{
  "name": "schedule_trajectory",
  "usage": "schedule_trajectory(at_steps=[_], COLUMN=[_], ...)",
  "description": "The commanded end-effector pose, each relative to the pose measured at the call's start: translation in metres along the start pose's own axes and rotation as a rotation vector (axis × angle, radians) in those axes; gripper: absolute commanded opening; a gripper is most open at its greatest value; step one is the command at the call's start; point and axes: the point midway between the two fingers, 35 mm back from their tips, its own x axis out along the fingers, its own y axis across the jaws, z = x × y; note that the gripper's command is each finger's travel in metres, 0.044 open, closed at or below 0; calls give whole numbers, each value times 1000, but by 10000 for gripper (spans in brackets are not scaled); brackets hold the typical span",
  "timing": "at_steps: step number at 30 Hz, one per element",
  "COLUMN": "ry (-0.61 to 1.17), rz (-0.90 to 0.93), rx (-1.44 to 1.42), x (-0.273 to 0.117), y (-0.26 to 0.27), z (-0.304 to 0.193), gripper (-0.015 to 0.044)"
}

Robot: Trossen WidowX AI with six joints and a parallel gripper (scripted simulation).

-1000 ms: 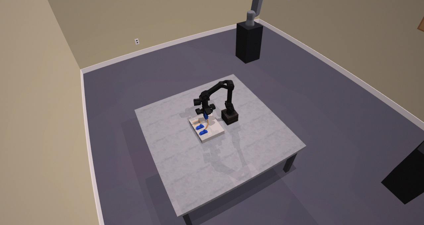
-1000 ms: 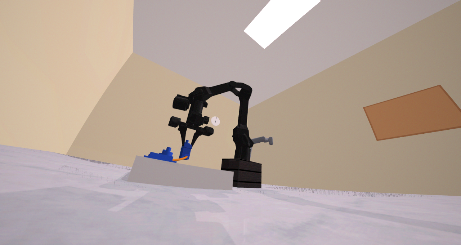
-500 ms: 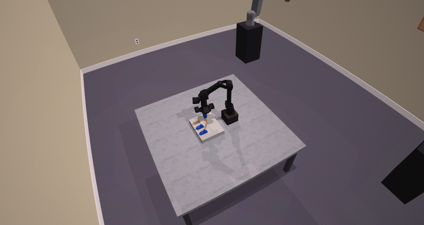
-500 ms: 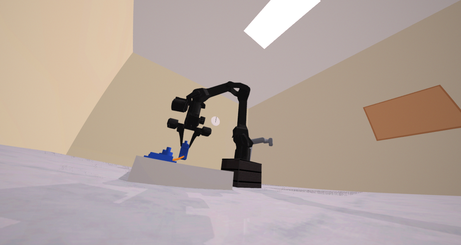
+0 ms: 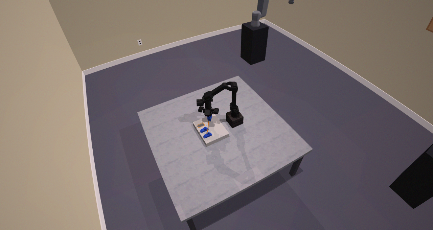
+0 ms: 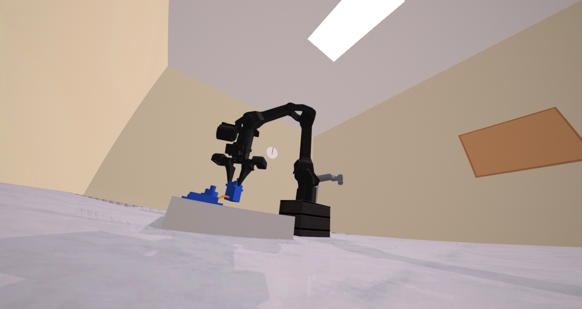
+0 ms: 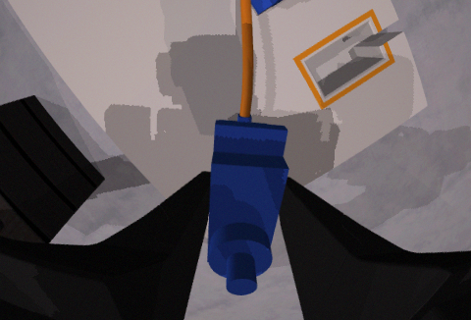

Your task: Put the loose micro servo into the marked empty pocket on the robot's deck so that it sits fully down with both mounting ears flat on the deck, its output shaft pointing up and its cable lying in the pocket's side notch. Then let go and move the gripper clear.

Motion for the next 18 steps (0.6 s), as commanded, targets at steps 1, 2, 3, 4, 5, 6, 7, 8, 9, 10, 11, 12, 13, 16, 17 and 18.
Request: schedule_trajectory(at_steps=[1, 2, 3, 4, 5, 6, 7, 8, 9, 10, 11, 12, 13, 16, 17, 18], ry=[1, 1, 1, 1, 1, 1, 1, 1, 1, 1, 1, 1, 1, 1, 0, 0], rz=[-3, -3, -3, -3, -3, -3, -3, -3, -3, -3, -3, -3, -3, -3, -3, -3], rx=[166, 200, 235, 270, 304, 339, 373, 408, 442, 477, 512, 546, 581, 684, 719, 754], x=[0, 0, 0, 0, 0, 0, 0, 0, 0, 0, 0, 0, 0, 0, 0, 0], y=[-1, -1, -1, -1, -1, -1, -1, -1, -1, -1, -1, -1, -1, -1, -1, -1], z=[0, 0, 0, 0, 0, 0, 0, 0, 0, 0, 0, 0, 0, 0, 0, 0], gripper=[0, 0, 0, 0, 0, 0, 0, 0, 0, 0, 0, 0, 0, 0, 0, 0])
